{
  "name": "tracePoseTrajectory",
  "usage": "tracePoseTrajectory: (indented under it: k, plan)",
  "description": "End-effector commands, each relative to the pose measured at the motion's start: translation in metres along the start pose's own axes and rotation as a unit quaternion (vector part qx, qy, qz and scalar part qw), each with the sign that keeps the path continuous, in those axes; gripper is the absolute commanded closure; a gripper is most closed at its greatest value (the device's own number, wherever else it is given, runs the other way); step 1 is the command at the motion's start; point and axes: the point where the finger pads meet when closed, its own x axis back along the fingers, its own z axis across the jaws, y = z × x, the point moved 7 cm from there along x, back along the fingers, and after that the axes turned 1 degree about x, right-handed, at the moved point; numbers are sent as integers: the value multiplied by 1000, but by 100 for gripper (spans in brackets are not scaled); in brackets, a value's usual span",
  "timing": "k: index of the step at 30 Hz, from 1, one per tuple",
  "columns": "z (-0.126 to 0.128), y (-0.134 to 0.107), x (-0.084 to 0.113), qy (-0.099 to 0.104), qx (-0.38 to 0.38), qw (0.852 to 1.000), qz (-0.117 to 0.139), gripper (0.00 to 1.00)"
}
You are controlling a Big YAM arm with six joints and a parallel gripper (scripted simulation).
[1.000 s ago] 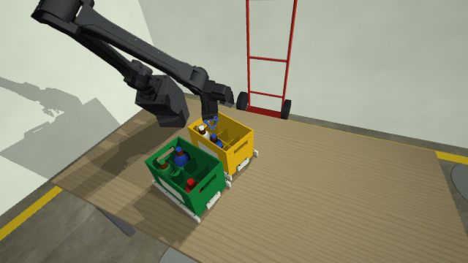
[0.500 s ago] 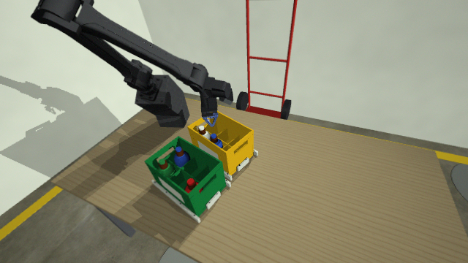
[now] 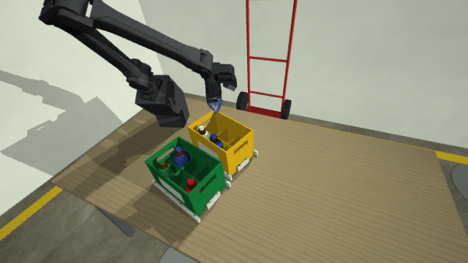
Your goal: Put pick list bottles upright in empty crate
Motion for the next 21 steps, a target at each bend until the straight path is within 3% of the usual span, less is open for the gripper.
tracePoseTrajectory:
  k: [1, 21]
  plan:
    - [11, 19, 10, -2, -16, 1000, -4, 39]
    - [92, 54, 43, 2, -17, 1000, -6, 39]
